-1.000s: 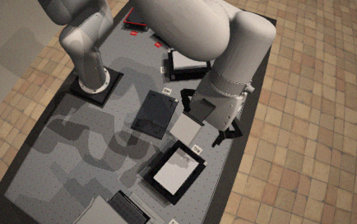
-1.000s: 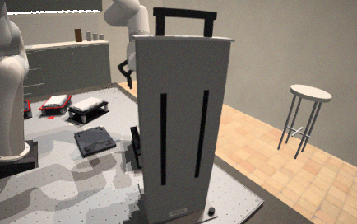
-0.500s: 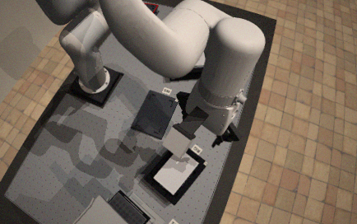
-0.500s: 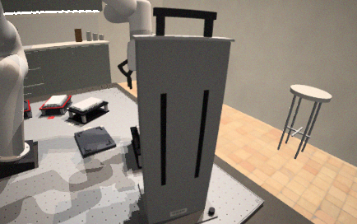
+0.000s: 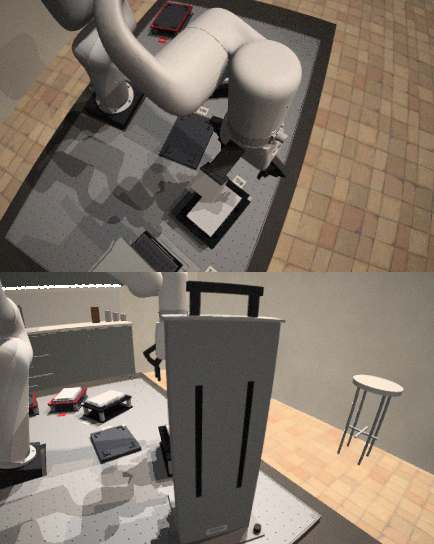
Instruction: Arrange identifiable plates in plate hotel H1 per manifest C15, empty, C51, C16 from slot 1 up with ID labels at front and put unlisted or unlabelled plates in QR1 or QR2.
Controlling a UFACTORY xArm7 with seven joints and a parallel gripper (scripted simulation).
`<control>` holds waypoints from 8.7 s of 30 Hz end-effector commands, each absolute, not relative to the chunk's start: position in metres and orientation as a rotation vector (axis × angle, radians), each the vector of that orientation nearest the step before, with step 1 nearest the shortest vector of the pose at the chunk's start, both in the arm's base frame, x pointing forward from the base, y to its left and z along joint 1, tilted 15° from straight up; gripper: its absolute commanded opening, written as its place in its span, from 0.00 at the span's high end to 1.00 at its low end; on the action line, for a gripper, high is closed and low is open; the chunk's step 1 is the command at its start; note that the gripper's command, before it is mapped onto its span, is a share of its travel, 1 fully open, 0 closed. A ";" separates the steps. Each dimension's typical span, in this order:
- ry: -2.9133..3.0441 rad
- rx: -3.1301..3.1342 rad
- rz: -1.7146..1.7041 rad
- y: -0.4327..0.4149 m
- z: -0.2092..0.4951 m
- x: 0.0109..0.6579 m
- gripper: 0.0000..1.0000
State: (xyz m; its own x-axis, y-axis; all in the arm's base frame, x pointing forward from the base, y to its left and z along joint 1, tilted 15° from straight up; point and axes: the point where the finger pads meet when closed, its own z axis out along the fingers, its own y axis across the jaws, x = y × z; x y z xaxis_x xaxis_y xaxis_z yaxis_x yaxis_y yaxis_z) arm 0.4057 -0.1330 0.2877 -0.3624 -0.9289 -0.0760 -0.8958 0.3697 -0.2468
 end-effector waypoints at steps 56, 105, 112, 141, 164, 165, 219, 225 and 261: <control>1.779 -2.385 -0.333 -0.226 0.361 0.423 0.00; 0.578 -3.024 -0.410 -0.273 0.352 0.443 0.00; 0.578 -3.024 -0.410 -0.273 0.342 0.446 0.00; 0.578 -3.024 -0.410 -0.273 0.302 0.456 0.00; 0.578 -3.024 -0.410 -0.274 0.268 0.466 0.00; 0.578 -3.024 -0.410 -0.274 0.266 0.466 0.00; 0.578 -3.024 -0.409 -0.275 0.210 0.481 0.00; 0.578 -3.024 -0.409 -0.275 0.210 0.481 0.00; 0.578 -3.024 -0.410 -0.275 0.210 0.481 0.00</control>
State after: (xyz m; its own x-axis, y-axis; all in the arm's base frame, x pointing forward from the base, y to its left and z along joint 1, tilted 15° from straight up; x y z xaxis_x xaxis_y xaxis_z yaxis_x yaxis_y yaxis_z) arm 0.4806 -0.2737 0.2080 0.8974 -0.3667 0.2456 -0.3571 -0.9303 -0.0841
